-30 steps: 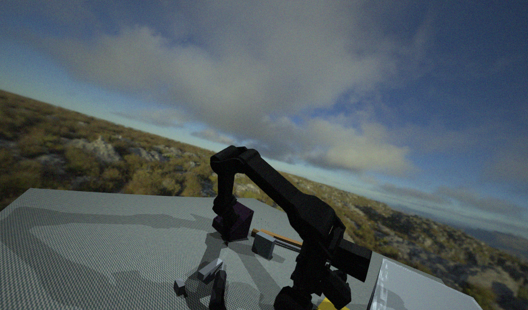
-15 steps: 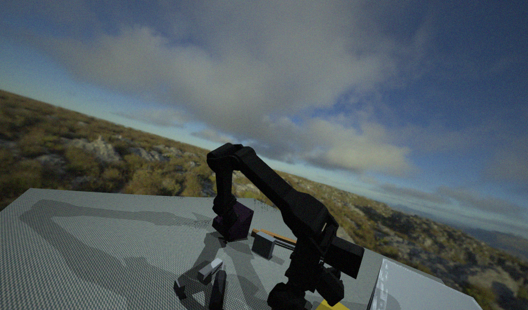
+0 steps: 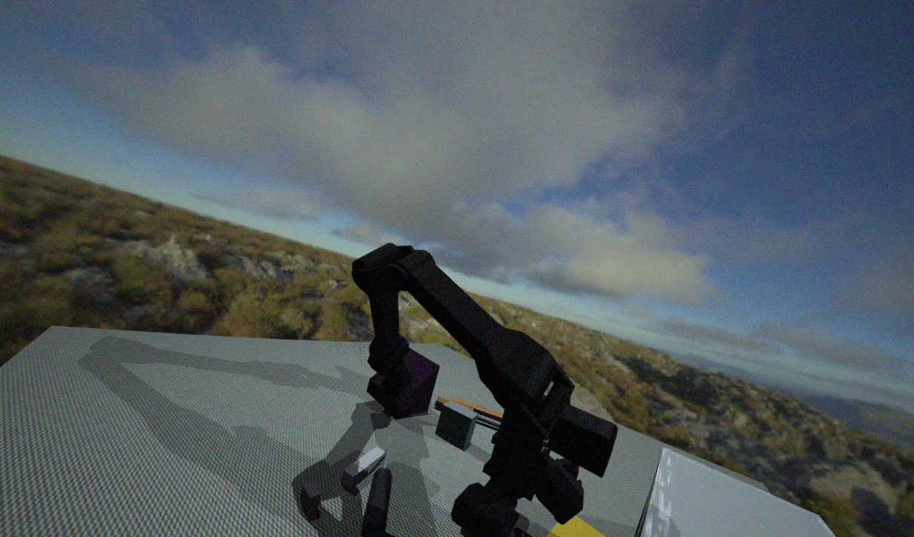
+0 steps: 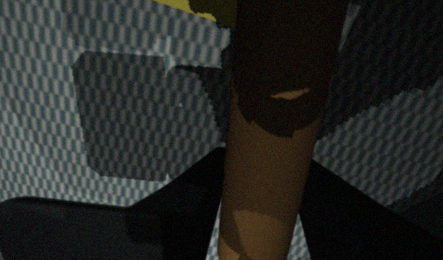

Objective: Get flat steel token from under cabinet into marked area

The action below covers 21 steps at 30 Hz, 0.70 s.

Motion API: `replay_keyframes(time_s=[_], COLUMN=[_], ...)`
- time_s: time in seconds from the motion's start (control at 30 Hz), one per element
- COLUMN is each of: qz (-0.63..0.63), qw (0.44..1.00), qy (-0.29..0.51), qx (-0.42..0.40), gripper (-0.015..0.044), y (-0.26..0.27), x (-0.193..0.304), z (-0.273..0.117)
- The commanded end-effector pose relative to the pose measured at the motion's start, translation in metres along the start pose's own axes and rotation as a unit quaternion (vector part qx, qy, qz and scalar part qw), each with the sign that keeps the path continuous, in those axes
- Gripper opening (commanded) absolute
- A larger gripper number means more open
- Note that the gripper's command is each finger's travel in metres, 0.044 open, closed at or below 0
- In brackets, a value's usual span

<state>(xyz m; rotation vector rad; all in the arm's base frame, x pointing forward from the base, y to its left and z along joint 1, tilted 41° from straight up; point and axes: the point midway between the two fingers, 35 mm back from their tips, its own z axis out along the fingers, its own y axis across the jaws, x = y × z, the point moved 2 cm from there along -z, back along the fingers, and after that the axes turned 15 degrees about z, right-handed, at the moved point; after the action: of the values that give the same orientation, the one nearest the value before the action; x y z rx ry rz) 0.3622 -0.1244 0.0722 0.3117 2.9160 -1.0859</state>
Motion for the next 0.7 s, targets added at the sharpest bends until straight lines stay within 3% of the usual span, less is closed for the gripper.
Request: replay_keyframes(time_s=[0.0,0.67], qz=[-0.003,-0.004], qw=[1.0,1.0], qy=[0.003,0.004], qx=[0.002,0.002], gripper=[0.0,0.0], y=[-0.002,-0.008], x=[0.007,0.027], z=[0.001,0.001])
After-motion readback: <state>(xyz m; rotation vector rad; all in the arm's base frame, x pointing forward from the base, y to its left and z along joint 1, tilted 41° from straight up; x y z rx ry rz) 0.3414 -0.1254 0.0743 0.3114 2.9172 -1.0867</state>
